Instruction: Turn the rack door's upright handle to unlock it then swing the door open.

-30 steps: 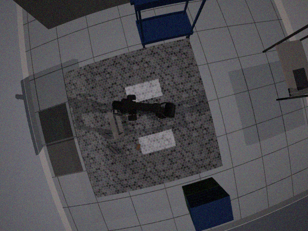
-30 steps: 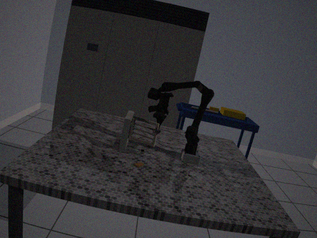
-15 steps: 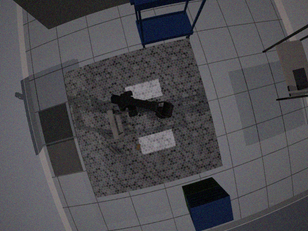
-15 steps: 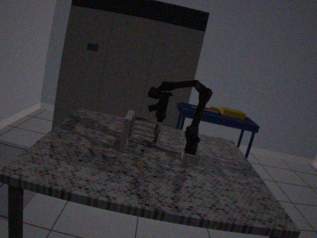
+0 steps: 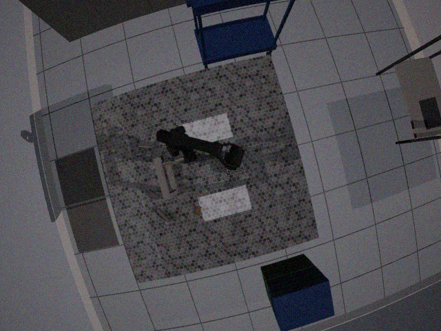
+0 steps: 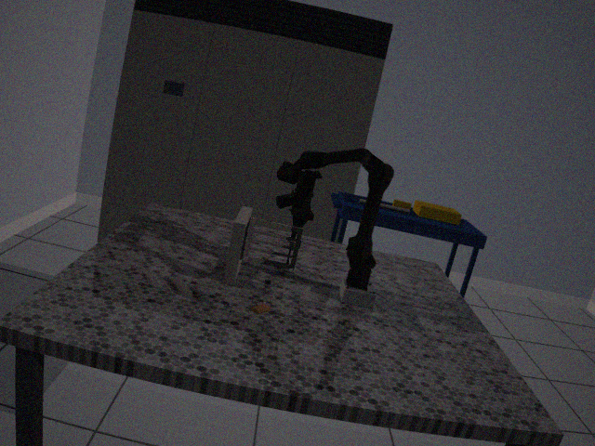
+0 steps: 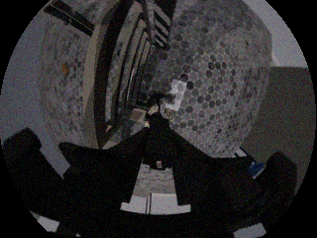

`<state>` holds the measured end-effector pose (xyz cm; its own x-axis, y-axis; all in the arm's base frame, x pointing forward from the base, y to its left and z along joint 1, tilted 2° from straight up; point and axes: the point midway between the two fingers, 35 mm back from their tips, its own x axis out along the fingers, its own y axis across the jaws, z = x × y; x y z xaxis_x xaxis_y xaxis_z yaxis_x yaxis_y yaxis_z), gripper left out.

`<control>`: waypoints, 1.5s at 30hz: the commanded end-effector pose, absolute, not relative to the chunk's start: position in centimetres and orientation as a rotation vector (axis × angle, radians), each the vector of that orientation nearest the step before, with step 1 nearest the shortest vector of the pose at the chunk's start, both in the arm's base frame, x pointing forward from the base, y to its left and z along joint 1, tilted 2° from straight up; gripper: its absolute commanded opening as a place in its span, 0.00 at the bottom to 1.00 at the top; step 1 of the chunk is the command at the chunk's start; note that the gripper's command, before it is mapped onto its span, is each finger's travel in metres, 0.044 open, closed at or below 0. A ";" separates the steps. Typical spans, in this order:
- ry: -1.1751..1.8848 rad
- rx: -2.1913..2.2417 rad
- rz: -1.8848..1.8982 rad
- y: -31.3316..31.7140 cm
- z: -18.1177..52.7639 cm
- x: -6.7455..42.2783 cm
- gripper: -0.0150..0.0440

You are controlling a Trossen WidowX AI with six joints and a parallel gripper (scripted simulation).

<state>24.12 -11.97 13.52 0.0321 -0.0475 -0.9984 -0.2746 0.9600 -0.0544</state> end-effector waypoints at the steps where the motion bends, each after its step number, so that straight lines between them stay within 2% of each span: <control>1: 1.533 -0.273 0.196 -12.1 13.5 24.2 0.28; 9: 1.533 -0.273 0.196 -12.1 13.5 24.2 0.28; 19: 1.533 -0.273 0.196 -12.1 13.5 24.2 0.72; 20: 1.533 -0.273 0.196 -12.1 13.5 24.2 0.74; 45: 1.533 -0.271 0.193 -12.1 16.4 24.3 0.74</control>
